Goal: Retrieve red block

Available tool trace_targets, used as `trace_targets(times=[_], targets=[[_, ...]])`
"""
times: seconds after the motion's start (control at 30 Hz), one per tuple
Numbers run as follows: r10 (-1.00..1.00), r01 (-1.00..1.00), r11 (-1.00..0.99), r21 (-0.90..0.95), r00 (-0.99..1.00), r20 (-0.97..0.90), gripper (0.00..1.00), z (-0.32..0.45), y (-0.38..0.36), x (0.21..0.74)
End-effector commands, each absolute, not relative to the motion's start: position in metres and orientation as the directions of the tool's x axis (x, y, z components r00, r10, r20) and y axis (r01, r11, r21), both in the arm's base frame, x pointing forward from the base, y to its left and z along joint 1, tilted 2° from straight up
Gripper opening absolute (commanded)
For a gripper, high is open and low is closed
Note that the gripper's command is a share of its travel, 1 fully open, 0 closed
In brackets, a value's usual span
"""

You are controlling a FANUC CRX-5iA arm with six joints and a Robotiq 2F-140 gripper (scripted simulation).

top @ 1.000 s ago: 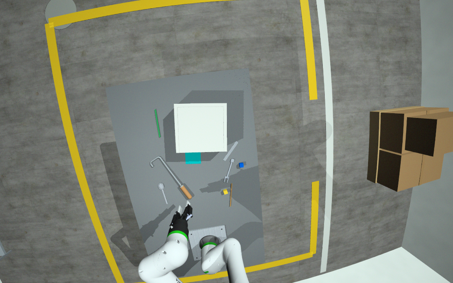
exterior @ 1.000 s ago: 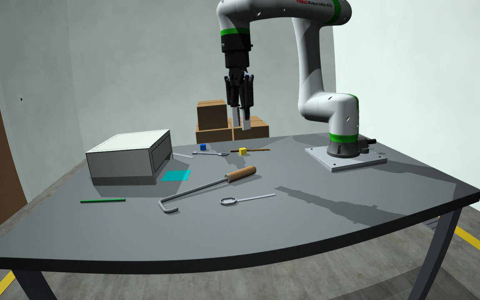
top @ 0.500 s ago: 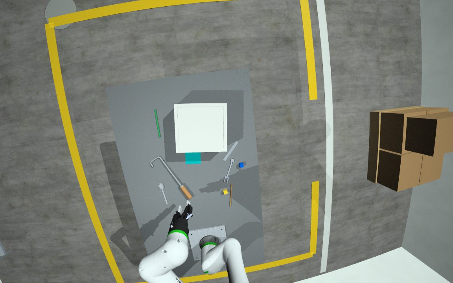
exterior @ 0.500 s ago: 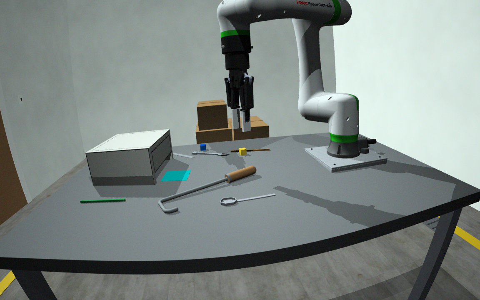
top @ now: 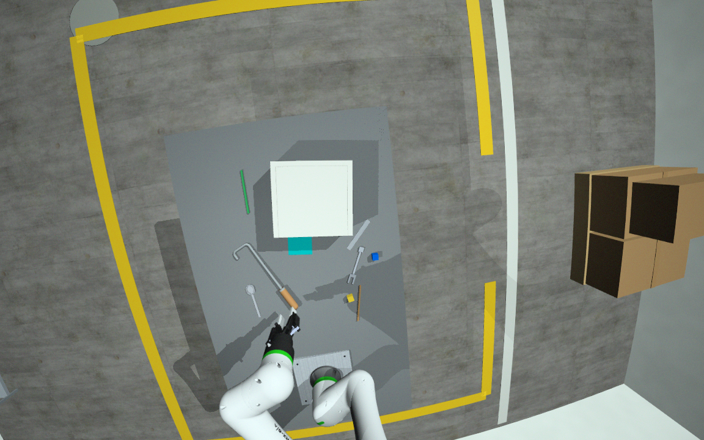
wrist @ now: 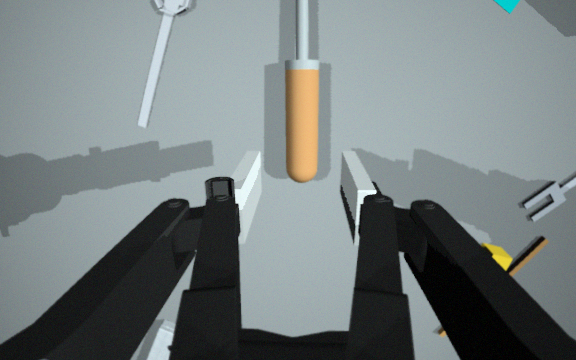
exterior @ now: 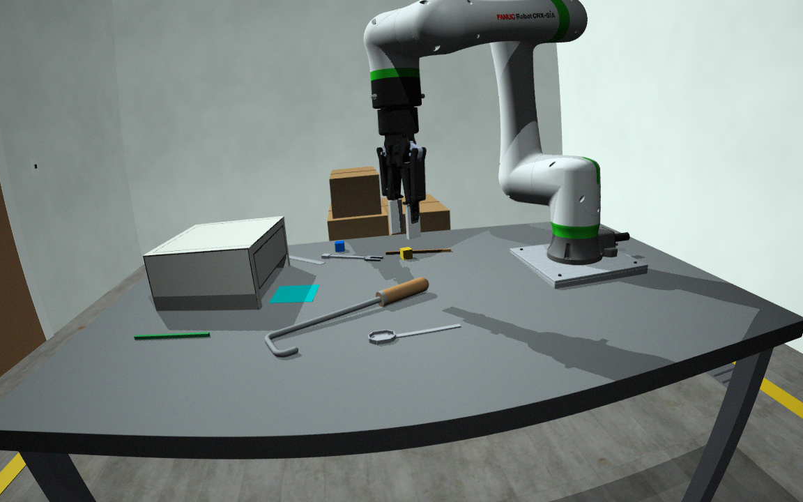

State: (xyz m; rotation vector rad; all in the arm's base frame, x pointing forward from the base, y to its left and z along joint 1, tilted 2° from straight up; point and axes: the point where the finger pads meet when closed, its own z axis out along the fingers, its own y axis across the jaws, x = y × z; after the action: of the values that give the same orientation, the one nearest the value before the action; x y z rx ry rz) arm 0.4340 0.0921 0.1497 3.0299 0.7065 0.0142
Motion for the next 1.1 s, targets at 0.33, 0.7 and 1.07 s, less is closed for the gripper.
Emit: trace_targets(times=[0.33,0.7,1.07], targets=[[0.442,0.442,-0.896,0.032,0.897,0.003,0.34,0.108,0.091,0.435],[0.442,0.442,-0.896,0.032,0.897,0.003,0.34,0.084,0.091,0.435],[0.442,0.442,-0.896,0.032,0.897,0.003,0.34,0.074,0.091,0.436]])
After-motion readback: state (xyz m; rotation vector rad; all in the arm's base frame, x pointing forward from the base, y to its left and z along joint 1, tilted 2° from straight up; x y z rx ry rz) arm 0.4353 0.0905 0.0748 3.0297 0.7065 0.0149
